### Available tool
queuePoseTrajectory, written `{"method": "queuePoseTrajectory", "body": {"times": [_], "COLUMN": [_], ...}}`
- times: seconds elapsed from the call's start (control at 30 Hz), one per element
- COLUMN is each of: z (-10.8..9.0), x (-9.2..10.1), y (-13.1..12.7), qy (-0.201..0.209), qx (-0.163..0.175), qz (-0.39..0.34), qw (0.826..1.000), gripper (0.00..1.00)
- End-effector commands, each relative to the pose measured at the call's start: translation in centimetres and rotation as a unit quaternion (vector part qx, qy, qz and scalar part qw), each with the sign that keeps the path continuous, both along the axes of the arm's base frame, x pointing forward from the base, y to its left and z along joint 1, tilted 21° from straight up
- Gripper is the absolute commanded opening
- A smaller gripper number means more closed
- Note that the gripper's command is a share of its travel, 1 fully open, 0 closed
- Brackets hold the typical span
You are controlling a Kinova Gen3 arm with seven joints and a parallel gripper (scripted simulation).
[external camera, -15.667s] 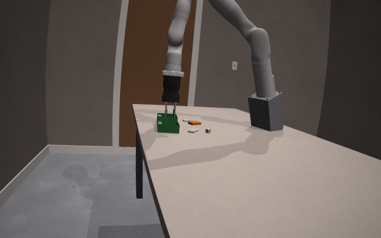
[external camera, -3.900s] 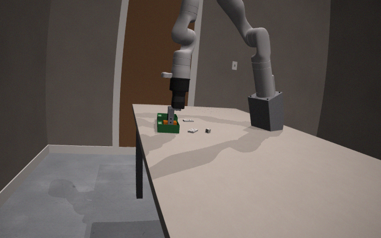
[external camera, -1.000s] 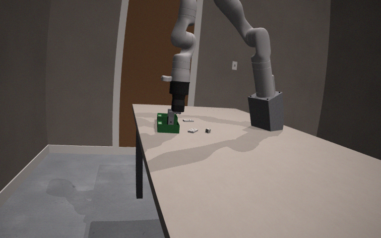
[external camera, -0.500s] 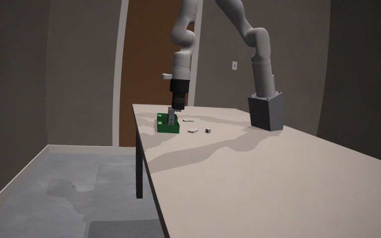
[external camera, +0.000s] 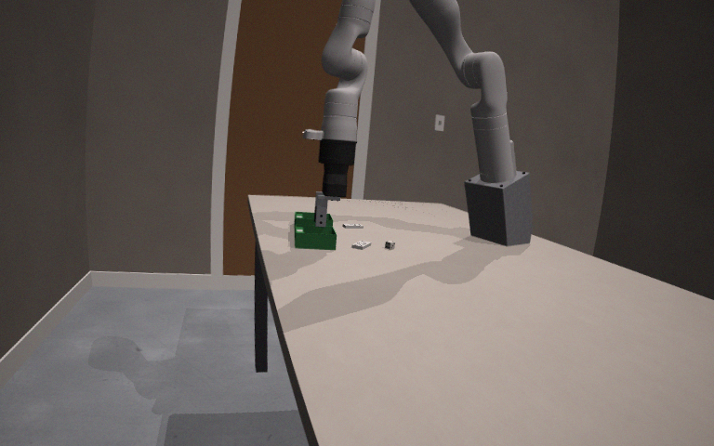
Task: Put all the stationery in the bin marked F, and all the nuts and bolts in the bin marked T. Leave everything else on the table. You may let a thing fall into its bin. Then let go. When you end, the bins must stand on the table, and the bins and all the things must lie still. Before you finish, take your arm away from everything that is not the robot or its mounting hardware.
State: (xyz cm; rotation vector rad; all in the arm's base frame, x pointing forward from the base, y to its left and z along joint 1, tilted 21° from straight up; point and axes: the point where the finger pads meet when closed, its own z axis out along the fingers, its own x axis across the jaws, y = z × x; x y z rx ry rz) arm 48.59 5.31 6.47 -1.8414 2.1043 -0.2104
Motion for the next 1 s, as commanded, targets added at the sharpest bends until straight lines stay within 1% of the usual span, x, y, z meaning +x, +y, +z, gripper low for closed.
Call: {"method": "queuePoseTrajectory", "body": {"times": [0.0, 0.1, 0.23, 0.27, 0.97], "z": [0.5, 0.5, 2.4, 2.5, 2.5], "x": [0.0, 0.0, -0.7, -0.7, -0.7], "y": [0.4, 0.4, 0.1, 0.1, 0.1], "qy": [-0.003, -0.003, -0.003, -0.003, -0.003], "qx": [0.000, 0.000, 0.000, 0.000, 0.000], "qz": [0.004, 0.004, 0.004, 0.004, 0.004], "qw": [1.000, 1.000, 1.000, 1.000, 1.000], "gripper": [0.87, 0.87, 0.87, 0.87, 0.87]}}
